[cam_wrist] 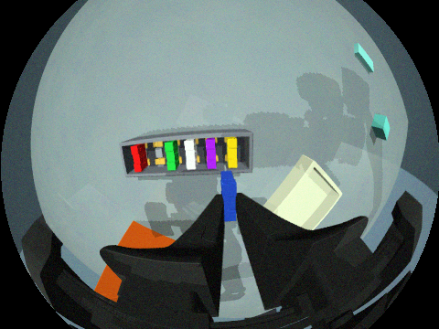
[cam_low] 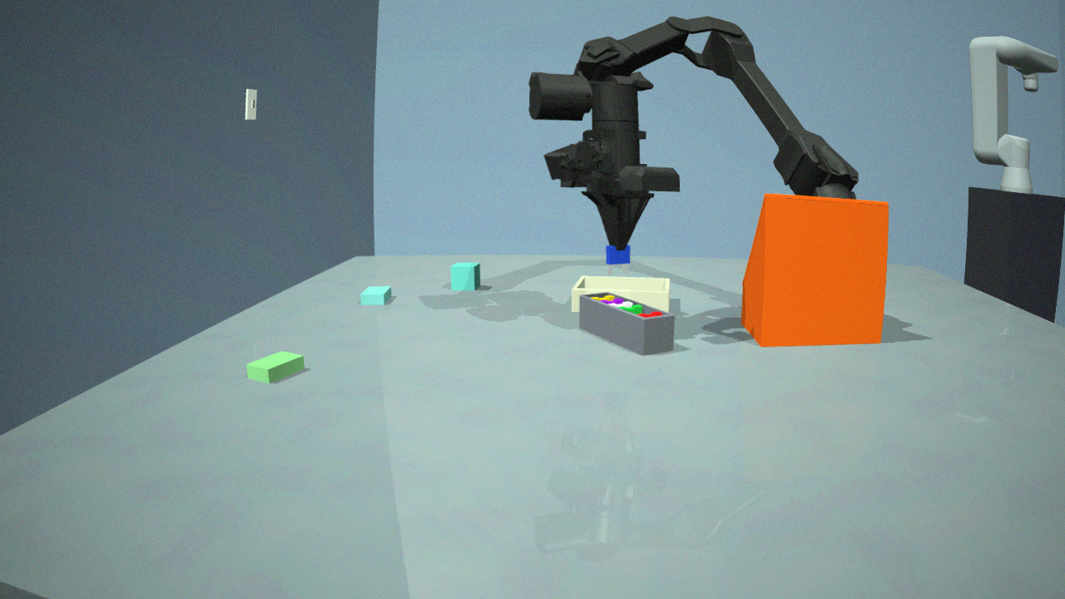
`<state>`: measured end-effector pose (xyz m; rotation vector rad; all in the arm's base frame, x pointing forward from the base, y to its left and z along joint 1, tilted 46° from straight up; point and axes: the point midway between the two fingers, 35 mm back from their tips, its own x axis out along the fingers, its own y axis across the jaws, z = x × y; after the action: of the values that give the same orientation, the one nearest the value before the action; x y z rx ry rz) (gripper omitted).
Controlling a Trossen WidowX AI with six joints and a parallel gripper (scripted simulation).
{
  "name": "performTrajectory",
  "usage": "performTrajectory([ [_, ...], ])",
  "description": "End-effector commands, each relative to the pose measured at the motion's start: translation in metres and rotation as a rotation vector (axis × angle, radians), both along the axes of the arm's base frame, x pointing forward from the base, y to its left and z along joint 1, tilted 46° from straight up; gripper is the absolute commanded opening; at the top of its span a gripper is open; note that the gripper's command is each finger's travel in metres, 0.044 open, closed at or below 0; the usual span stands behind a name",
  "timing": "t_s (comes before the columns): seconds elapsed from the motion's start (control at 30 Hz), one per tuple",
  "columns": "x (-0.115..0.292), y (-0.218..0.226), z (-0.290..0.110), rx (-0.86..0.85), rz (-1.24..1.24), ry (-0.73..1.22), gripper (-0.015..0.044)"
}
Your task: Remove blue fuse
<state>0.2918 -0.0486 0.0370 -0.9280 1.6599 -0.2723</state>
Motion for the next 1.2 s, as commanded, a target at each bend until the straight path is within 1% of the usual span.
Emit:
performTrajectory([
  [0.0, 0.001, -0.022, 0.022, -0.004, 0.001, -0.002, 0.0000],
  [0.23, -0.005, -0.059, 0.060, -0.015, 0.001, -0.003, 0.0000],
  [0.5, -0.023, -0.096, 0.099, -0.041, -0.005, 0.001, 0.0000],
  [0.7, -0.023, -0.098, 0.099, -0.042, -0.005, 0.001, 0.0000],
  [1.17, -0.023, -0.114, 0.084, -0.042, -0.005, 0.000, 0.0000],
])
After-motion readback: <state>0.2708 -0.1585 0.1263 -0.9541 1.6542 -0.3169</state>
